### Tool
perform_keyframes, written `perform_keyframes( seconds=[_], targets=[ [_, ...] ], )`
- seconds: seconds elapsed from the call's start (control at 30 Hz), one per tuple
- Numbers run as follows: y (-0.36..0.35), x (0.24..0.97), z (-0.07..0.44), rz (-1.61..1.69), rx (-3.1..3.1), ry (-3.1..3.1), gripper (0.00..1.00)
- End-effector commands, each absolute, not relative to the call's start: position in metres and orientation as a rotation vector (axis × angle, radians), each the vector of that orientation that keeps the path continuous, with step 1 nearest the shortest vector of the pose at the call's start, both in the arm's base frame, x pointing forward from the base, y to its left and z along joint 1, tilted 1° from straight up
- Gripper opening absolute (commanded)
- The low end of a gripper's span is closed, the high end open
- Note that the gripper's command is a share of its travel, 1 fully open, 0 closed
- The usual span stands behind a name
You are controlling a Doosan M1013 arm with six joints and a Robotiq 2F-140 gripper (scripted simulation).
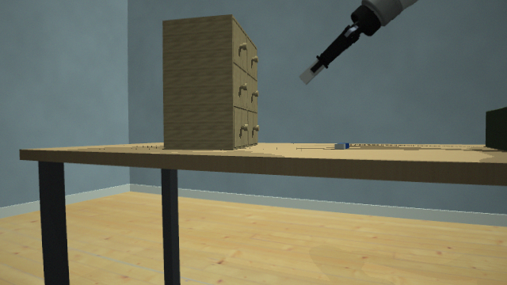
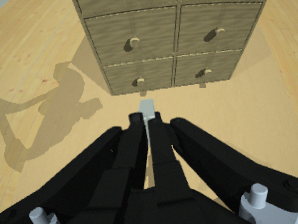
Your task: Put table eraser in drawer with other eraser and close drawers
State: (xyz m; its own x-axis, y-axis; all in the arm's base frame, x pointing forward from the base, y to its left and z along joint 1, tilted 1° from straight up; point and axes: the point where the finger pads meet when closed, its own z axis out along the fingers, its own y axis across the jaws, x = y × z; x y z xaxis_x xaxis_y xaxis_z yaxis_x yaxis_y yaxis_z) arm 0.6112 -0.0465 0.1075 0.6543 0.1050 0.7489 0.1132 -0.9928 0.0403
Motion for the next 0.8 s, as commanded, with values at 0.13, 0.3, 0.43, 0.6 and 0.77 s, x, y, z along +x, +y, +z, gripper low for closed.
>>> perform_keyframes(
  seconds=[0.13, 0.3, 0.43, 0.6, 0.77],
  targets=[
    [-0.044, 0.603, 0.114, -1.053, -2.890, -0.216, 0.00],
    [-0.044, 0.597, 0.120, -0.951, -2.930, -0.220, 0.00],
    [-0.046, 0.591, 0.126, -0.845, -2.968, -0.222, 0.00],
    [-0.048, 0.579, 0.138, -0.753, -3.020, -0.221, 0.00],
    [-0.049, 0.569, 0.147, -0.755, -3.045, -0.222, 0.00]
  ],
)
